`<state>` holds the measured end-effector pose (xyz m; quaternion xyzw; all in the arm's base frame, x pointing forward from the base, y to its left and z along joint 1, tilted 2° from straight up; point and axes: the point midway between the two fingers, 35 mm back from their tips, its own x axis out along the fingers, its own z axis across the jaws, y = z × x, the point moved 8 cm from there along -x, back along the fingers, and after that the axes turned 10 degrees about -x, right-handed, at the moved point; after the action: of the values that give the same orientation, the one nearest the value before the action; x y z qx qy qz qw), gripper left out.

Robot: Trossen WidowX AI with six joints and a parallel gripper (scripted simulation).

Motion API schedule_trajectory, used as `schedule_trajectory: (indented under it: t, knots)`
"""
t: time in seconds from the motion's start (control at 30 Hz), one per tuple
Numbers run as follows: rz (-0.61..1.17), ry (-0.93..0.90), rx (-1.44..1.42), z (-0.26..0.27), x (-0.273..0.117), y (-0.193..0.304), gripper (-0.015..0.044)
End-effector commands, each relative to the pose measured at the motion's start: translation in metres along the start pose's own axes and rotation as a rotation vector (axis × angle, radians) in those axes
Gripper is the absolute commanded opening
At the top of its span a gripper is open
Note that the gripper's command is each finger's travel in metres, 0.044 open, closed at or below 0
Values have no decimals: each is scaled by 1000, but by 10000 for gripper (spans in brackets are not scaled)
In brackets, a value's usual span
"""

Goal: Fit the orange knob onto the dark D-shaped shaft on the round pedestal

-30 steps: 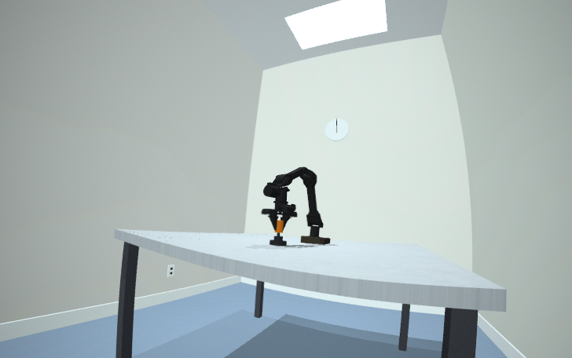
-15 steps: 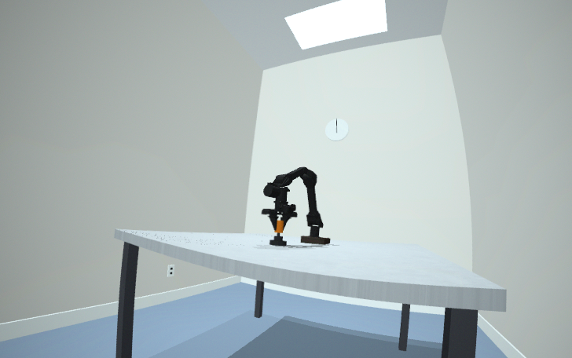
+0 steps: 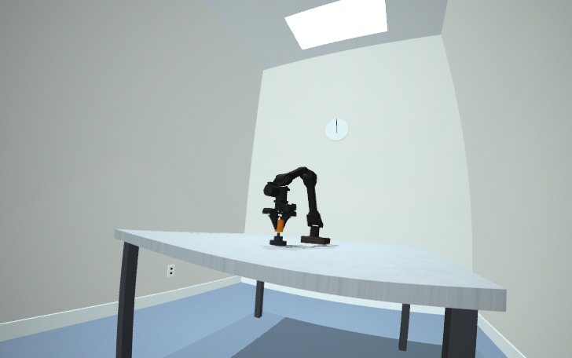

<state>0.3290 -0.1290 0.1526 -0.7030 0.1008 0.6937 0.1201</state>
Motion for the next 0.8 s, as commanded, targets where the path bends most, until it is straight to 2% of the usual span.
schedule_trajectory:
  t: [0.0,0.77]
  knots:
    - [1,0,-114,-1,0,0,0]
    - [1,0,-114,0,4,0,0]
